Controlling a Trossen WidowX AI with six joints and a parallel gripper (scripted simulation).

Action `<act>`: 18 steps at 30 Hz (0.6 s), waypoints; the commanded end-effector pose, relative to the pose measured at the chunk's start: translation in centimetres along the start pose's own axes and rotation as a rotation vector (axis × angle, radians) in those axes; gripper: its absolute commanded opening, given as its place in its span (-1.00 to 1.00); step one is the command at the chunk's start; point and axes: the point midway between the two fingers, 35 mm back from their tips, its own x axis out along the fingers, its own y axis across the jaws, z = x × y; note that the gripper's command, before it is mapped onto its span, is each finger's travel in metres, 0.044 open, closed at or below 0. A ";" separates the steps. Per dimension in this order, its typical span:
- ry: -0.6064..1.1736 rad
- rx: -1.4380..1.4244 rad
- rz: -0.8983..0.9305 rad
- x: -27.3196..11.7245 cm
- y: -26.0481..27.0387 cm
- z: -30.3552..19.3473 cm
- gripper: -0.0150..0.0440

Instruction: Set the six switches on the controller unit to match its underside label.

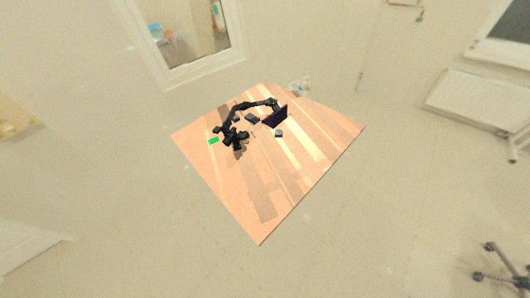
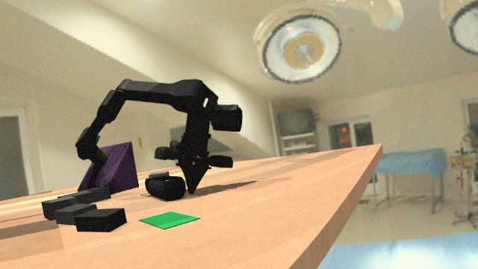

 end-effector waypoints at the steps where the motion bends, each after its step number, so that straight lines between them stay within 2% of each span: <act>1: 0.008 0.002 0.001 -0.2 0.4 -0.2 -0.49; 18: 0.008 -0.004 0.005 0.0 1.1 -0.2 -0.49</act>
